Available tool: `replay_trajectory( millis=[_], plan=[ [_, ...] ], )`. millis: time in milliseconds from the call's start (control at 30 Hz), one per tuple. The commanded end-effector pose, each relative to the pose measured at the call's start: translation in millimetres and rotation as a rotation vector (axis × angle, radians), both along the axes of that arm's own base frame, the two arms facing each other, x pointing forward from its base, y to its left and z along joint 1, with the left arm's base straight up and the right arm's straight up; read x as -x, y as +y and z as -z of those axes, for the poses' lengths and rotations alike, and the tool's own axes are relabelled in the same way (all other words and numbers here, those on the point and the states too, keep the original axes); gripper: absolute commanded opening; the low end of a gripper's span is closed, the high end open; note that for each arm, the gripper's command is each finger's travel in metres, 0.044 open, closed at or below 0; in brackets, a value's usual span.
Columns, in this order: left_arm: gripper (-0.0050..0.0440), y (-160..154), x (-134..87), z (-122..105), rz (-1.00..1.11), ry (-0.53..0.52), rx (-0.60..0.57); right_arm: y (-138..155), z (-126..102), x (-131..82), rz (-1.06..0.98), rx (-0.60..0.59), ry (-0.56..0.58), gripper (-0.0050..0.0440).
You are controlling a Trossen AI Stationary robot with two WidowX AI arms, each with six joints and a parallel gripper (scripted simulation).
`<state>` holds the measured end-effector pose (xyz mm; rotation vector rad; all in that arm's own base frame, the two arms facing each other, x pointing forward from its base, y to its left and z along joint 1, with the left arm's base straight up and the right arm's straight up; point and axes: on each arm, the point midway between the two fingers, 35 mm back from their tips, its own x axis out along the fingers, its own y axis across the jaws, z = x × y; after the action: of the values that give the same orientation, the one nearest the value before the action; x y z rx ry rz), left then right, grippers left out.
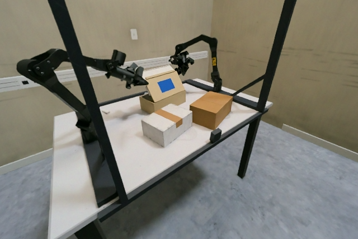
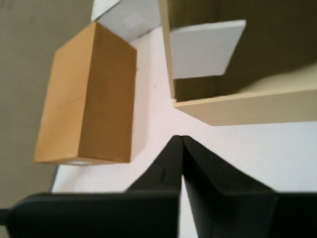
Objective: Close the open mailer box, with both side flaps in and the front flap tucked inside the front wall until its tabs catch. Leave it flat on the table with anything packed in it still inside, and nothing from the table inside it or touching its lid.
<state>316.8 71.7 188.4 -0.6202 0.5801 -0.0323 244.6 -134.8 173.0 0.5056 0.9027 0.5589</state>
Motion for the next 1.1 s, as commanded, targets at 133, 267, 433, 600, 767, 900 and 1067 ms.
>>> replay_trajectory(
  millis=[133, 267, 433, 600, 767, 900, 1067],
  plan=[
    [-0.0050, 20, 3, 13, -0.004, -0.032, 0.163, -13, -20, 9, 0.037, 0.066, -0.034, 0.0000],
    [-0.0050, 24, 3, 17, -0.004, -0.038, 0.200, -12, -18, 10, 0.037, 0.057, -0.029, 0.0000],
    [-0.0050, 31, 5, 25, -0.003, -0.051, 0.281, -11, -18, 9, 0.036, 0.055, -0.032, 0.0000],
    [-0.0050, 36, 5, 32, -0.004, -0.061, 0.350, -11, -18, 9, 0.035, 0.055, -0.032, 0.0000],
    [-0.0050, 36, 5, 33, -0.004, -0.062, 0.360, -11, -18, 9, 0.035, 0.055, -0.032, 0.0000],
    [-0.0050, 37, 5, 31, -0.003, -0.066, 0.357, -11, -18, 9, 0.035, 0.055, -0.032, 0.0000],
    [-0.0050, 36, 4, 29, -0.001, -0.071, 0.349, -11, -18, 9, 0.035, 0.055, -0.032, 0.0000]
  ],
)
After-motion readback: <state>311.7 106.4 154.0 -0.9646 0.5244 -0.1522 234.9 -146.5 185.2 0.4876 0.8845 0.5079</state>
